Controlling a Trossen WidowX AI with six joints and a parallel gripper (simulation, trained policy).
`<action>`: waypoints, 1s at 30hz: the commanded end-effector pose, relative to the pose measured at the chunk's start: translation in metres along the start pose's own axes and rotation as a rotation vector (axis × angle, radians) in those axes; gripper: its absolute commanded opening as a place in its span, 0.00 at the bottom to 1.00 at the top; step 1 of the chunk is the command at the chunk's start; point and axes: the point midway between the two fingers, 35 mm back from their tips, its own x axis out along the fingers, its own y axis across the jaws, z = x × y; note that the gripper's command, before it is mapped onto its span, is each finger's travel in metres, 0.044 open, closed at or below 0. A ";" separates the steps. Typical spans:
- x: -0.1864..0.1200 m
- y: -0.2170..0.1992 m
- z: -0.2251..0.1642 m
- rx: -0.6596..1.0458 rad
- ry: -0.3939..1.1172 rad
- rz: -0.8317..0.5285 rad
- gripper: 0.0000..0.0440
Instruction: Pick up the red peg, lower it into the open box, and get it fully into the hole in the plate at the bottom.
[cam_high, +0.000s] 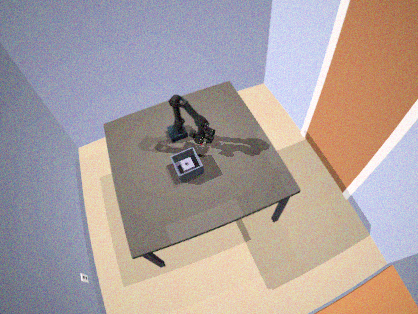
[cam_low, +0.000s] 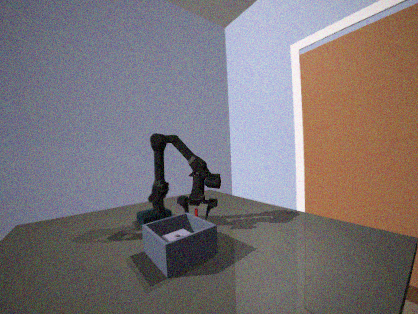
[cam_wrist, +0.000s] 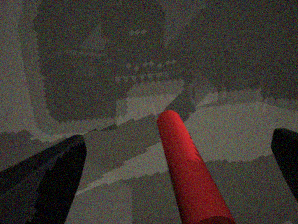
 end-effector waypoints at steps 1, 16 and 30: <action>0.011 -0.001 0.000 -0.009 -0.004 -0.007 0.84; 0.027 -0.007 0.000 -0.008 0.005 -0.093 0.03; -0.028 0.004 0.033 0.001 -0.104 -0.042 0.00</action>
